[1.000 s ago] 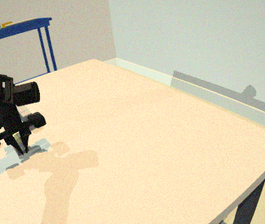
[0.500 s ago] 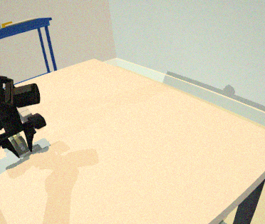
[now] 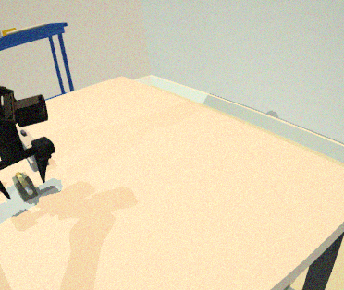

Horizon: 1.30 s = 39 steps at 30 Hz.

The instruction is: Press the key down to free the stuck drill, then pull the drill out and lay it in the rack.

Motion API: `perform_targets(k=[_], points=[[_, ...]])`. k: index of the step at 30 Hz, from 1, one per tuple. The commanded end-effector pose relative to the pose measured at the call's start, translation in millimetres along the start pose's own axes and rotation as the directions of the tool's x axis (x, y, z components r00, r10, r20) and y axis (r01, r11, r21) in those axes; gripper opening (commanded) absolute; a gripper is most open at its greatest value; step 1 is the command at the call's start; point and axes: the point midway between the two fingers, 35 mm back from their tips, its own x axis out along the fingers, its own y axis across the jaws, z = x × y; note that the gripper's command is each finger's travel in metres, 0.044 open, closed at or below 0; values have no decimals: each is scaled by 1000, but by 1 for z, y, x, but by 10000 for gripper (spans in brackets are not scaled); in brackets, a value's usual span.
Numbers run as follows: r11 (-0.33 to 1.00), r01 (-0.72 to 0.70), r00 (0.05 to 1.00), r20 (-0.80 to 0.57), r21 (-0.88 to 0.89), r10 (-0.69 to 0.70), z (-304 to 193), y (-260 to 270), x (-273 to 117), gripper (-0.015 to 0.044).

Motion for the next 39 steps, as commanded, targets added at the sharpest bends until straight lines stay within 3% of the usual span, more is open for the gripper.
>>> perform_targets(k=[1, 9, 12, 21, 24, 32, 39], points=[[1000, 7, 1000, -7, 10, -7, -2, -1, -18, 440], [1000, 7, 1000, -5, 10, -7, -5, -2, -52, 440], [1000, 12, 1000, -1, 0, -12, -2, -4, -48, 440], [925, 336, 941, -26, 177, -337, 10, -66, -125, 440], [916, 382, 923, -4, 124, -384, 20, -66, -137, 440], [721, 598, 757, 50, 350, -652, 50, -98, -227, 440], [470, 620, 493, 153, 629, -856, 89, -101, -336, 440]])
